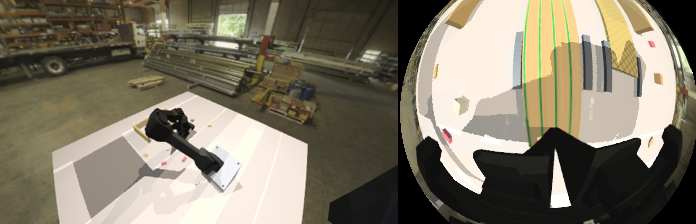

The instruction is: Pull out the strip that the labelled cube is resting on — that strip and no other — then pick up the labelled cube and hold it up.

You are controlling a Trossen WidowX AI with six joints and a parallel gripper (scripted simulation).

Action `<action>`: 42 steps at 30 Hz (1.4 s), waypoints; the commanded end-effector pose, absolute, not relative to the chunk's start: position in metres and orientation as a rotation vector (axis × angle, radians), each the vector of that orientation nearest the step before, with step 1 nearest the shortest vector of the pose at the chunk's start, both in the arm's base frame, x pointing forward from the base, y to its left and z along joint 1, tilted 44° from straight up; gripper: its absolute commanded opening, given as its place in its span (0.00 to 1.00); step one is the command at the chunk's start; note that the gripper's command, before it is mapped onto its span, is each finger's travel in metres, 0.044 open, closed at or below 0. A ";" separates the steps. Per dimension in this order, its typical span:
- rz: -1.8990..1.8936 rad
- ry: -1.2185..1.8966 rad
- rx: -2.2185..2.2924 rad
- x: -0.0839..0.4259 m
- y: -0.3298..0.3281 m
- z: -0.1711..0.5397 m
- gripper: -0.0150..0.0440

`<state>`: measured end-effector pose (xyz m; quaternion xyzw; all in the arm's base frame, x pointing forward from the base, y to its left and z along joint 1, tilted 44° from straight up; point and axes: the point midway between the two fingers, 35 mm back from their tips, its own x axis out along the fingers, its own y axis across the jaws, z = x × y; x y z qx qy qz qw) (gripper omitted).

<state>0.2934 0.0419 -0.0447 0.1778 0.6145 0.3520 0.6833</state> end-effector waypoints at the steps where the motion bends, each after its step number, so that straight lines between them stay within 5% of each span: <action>1: 0.795 1.404 0.396 0.281 0.044 -0.050 0.25; 42: 0.794 1.407 0.397 0.221 0.033 -0.059 0.25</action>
